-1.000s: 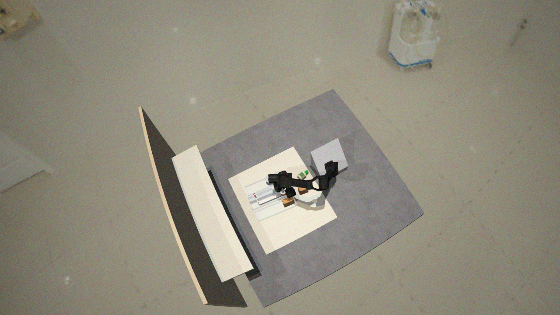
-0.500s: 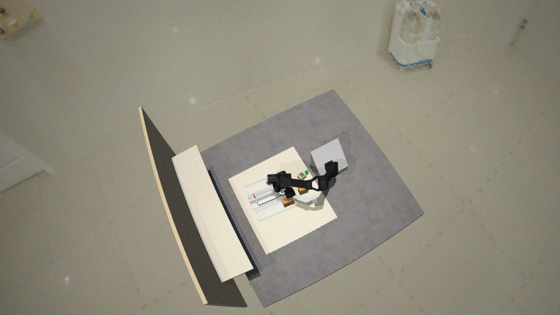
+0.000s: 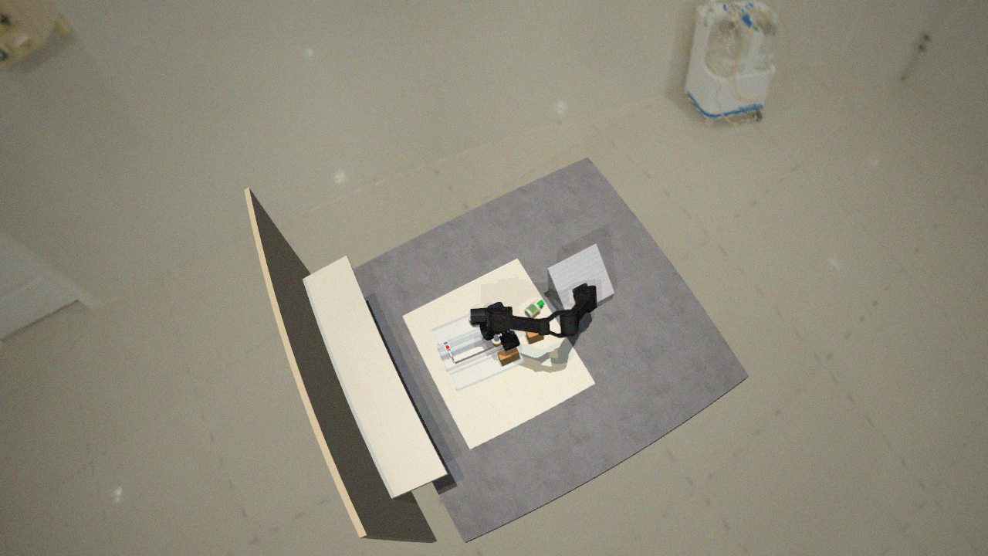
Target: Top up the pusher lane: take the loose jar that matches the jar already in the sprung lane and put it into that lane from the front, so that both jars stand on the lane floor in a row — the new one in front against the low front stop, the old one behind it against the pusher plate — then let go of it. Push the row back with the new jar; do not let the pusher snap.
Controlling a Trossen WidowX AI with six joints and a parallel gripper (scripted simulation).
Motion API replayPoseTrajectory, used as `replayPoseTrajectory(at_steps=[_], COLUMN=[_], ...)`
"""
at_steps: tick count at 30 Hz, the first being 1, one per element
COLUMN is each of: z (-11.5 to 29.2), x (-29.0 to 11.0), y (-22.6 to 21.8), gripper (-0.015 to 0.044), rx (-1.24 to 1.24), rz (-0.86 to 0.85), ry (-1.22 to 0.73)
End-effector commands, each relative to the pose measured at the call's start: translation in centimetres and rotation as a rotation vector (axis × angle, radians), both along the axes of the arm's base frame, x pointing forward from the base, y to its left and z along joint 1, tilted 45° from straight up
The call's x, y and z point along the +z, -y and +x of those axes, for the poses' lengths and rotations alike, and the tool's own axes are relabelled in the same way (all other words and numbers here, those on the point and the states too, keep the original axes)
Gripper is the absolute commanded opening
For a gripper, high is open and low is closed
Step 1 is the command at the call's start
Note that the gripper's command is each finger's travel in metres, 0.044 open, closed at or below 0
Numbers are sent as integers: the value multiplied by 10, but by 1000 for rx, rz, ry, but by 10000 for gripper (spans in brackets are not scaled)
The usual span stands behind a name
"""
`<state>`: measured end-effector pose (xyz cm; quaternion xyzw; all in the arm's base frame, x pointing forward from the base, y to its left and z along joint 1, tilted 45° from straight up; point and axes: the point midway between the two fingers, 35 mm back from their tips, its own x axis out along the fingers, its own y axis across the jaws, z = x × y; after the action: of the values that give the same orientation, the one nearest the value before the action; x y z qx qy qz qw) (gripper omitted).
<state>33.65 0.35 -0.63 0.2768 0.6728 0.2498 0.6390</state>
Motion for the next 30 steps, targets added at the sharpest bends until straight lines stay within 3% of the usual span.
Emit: replayPoseTrajectory(at_steps=[1,30], z=[9,9], x=[4,2], y=[0,-1], gripper=[0,0], rx=[-7,-7], rz=[6,6], ry=[27,27])
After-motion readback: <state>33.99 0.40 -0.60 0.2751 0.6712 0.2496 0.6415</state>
